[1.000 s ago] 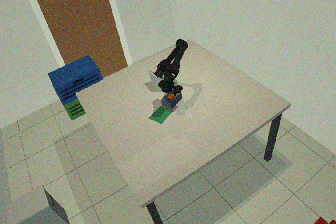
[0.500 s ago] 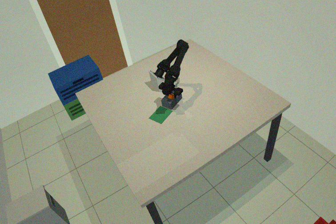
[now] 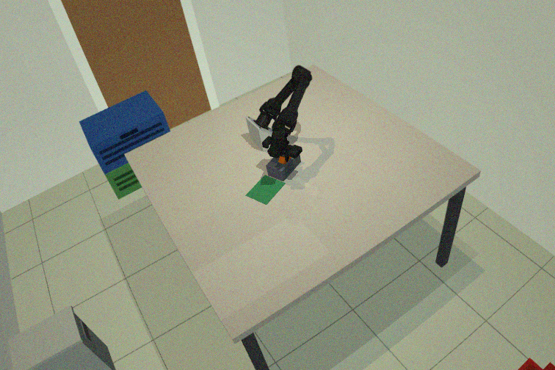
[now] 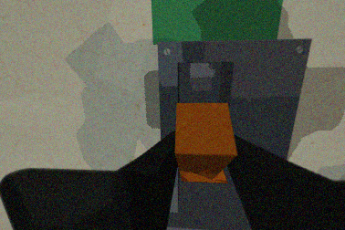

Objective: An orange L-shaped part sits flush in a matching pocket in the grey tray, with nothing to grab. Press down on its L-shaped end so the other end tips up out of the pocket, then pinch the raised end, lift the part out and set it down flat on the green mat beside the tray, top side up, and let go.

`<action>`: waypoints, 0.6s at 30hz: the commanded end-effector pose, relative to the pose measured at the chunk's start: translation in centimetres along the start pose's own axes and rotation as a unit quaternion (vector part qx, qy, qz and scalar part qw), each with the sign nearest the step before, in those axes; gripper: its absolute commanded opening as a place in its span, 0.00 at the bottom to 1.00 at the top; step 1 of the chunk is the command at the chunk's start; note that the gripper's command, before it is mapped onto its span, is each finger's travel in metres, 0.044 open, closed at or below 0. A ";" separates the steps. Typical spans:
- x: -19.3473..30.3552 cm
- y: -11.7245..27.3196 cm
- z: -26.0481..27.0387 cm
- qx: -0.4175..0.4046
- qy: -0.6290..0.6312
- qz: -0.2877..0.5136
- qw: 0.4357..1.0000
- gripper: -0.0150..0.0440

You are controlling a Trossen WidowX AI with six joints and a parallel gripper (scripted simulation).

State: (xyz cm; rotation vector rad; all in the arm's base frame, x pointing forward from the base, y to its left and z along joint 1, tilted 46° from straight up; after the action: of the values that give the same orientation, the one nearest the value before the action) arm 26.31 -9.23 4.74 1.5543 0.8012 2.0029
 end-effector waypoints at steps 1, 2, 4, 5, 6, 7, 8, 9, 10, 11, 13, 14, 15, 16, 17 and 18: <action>0.0 0.0 0.0 0.000 0.001 0.000 1.000 0.44; 0.0 0.0 0.0 0.000 0.001 0.000 1.000 0.43; 0.0 0.0 0.0 0.000 0.001 0.000 1.000 0.37; 0.0 0.0 0.0 0.000 0.001 0.000 1.000 0.33; 0.0 0.0 0.0 0.000 0.001 0.000 1.000 0.28; 0.0 0.0 0.0 0.000 0.001 0.000 1.000 0.25; 0.0 0.0 0.0 0.000 0.001 0.000 1.000 0.25; 0.0 0.0 0.0 0.000 0.001 0.000 1.000 0.25; 0.0 0.0 0.0 0.000 0.001 0.000 1.000 0.25; 0.0 0.1 0.0 0.000 0.001 0.000 1.000 0.25; 0.0 0.2 0.0 0.000 0.001 0.000 1.000 0.25; 0.0 0.3 0.0 0.000 0.000 0.000 1.000 0.25; 0.0 0.4 0.0 0.000 0.000 0.000 1.000 0.25; 0.0 0.5 0.0 0.000 0.000 0.000 1.000 0.25; 0.0 0.7 0.0 0.000 -0.001 0.001 1.000 0.25; 0.0 0.9 -0.1 0.000 -0.001 0.001 1.000 0.25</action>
State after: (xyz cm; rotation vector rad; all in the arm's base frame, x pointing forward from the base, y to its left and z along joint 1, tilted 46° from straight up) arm 26.16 -9.46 4.86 1.5634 0.8012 1.9983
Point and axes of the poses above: the point midway between the two fingers, 35 mm back from their tips, its own y axis back along the fingers, its own z axis across the jaws, x = y × z, the point moved 10 cm from there along y, back along the fingers, and after that the axes turned 10 degrees about -y, right-handed, at the moved point
